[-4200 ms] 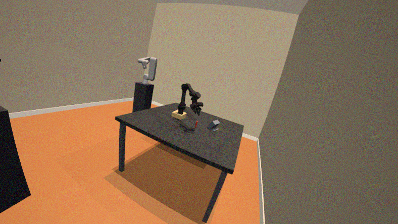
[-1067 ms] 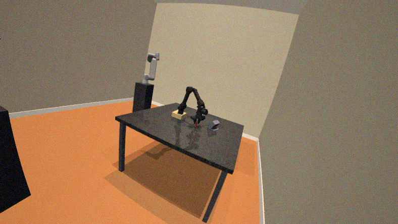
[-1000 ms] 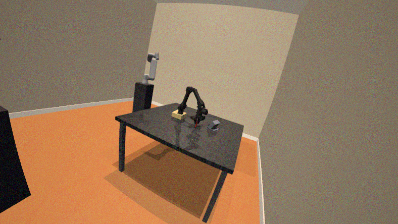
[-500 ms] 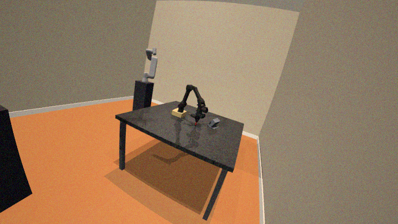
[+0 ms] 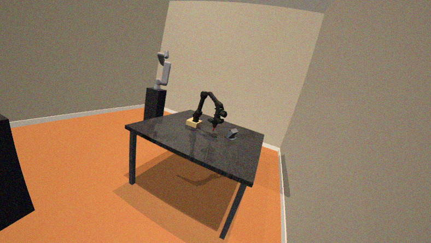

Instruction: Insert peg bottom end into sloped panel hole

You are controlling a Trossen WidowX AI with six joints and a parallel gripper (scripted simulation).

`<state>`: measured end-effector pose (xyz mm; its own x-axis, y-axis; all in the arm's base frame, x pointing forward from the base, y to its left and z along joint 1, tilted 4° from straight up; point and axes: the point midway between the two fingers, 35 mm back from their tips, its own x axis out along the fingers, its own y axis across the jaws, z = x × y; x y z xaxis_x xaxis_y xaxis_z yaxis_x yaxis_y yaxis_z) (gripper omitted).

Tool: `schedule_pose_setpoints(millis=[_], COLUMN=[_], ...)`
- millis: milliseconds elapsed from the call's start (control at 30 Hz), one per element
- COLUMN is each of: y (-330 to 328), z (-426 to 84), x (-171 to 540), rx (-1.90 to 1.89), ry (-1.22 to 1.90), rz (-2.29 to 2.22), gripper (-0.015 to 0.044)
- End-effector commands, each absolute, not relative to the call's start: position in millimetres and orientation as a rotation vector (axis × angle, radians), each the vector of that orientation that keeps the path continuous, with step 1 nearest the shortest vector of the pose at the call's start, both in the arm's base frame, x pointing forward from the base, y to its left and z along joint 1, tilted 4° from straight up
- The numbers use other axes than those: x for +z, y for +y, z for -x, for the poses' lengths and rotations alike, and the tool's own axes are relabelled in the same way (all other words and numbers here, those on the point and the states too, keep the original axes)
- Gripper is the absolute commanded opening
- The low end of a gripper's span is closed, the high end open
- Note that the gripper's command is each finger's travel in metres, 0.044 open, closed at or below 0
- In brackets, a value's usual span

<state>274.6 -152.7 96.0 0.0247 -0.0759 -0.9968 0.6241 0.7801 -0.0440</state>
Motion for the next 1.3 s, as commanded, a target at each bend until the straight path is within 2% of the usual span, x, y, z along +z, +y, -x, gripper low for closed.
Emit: schedule_pose_setpoints(millis=[0, 1267], y=[-151, -126], z=[-274, -303], x=[113, 95], rx=[-0.578, -0.621], ry=[1.445, 1.306], rz=[-0.469, -0.323], gripper=[0.0000, 0.0000])
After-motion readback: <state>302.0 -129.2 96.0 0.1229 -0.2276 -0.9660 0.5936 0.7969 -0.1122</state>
